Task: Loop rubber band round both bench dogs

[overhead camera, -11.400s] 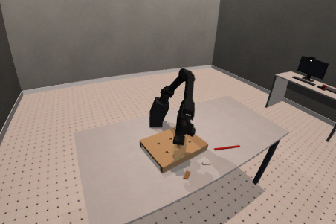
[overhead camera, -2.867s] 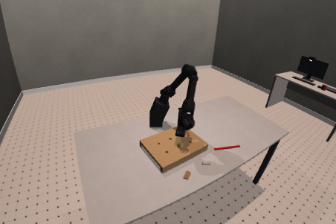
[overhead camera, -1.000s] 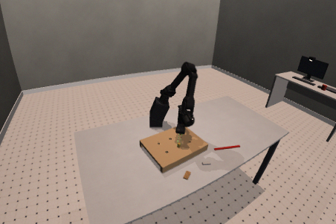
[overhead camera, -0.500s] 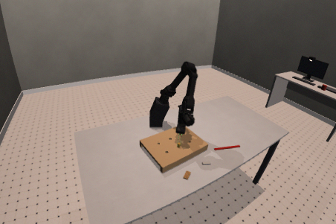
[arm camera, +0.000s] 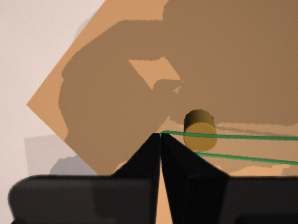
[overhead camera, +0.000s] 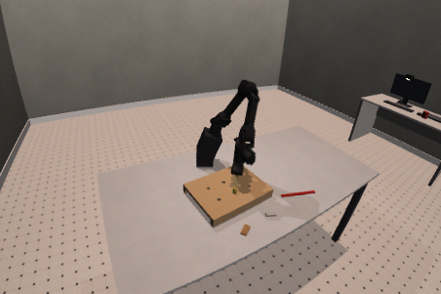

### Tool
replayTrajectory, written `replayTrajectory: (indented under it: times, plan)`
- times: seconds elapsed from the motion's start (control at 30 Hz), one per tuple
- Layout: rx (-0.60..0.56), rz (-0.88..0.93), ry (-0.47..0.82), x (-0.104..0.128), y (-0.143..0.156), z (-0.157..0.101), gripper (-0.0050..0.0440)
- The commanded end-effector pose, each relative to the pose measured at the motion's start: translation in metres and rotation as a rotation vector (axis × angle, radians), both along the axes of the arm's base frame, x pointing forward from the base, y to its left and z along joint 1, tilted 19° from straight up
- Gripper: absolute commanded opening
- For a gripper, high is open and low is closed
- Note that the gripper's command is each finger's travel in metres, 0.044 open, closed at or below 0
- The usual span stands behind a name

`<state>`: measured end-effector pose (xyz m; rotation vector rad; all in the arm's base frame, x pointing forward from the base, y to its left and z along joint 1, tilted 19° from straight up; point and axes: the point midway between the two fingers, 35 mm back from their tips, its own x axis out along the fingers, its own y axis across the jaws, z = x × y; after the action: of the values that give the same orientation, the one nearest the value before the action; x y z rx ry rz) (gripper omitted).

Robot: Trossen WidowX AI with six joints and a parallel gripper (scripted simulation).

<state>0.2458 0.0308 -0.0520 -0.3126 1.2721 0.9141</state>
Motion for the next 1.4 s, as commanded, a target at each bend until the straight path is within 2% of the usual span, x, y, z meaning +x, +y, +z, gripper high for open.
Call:
replayTrajectory:
  times: [0.0,0.93,1.37]
  plan:
    - [-0.009,0.000,-0.008,-0.005,0.006,0.000,-0.0050]
    - [-0.131,-0.082,-0.160,-0.006,0.015,-0.011,-0.0050]
    - [-0.129,-0.080,-0.150,-0.008,0.015,-0.013,-0.0050]
